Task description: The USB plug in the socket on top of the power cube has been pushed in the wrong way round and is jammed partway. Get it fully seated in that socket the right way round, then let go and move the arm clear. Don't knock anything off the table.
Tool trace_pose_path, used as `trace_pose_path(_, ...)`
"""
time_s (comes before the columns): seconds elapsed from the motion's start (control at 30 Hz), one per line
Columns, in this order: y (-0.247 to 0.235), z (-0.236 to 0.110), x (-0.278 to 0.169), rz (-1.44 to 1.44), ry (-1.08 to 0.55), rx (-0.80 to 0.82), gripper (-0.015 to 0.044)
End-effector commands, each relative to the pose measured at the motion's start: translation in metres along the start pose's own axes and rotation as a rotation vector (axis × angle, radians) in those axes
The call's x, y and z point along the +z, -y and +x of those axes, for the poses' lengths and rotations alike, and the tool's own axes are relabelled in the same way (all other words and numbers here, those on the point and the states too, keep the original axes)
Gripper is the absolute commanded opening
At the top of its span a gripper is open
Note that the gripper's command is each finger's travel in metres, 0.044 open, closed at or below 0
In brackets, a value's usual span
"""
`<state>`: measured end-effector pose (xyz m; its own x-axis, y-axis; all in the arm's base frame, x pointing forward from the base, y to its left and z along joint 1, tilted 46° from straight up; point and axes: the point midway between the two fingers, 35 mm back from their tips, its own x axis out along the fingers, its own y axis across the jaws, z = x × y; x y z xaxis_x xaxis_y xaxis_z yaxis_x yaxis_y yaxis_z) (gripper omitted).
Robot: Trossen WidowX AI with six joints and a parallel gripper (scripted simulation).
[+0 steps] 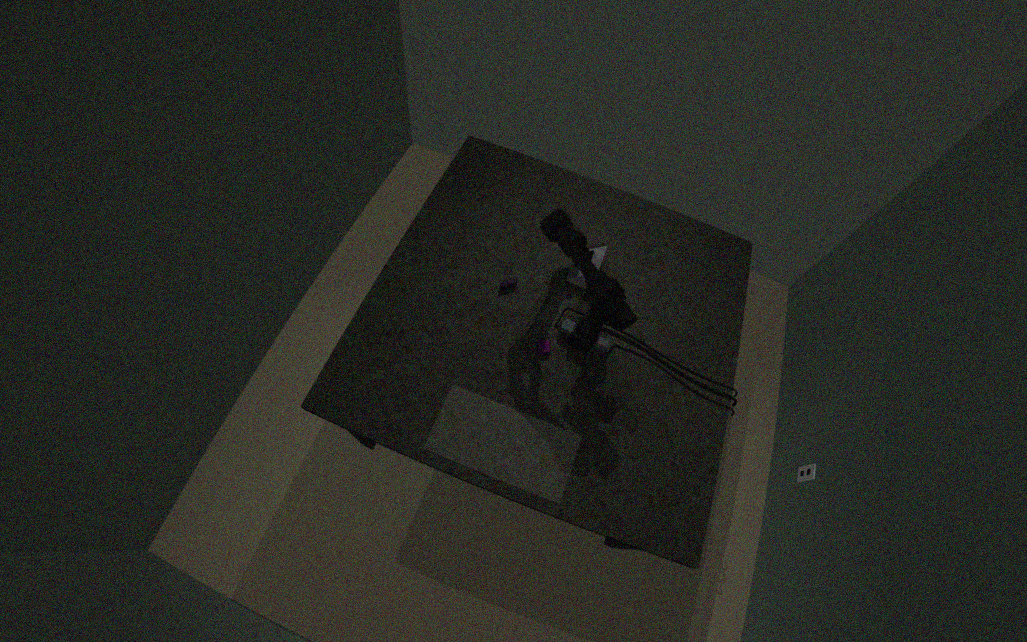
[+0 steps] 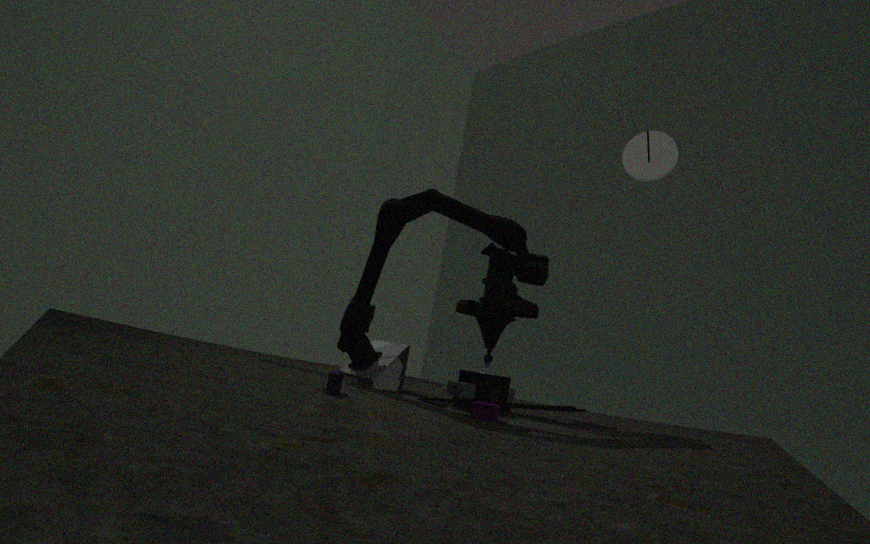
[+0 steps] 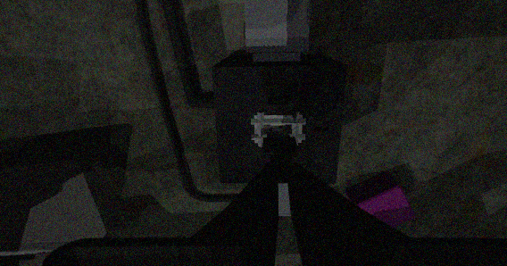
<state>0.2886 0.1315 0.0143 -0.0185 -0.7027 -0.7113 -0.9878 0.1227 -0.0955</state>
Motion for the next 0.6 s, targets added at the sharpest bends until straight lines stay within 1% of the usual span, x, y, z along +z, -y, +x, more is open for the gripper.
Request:
trace_pose_path(0.0, 0.0009, 0.0007, -0.0006, 0.005, -0.003, -0.005, 0.0000)
trace_pose_path(0.57, 0.0008, 0.0028, -0.0009, 0.010, -0.003, -0.005, 0.0000)
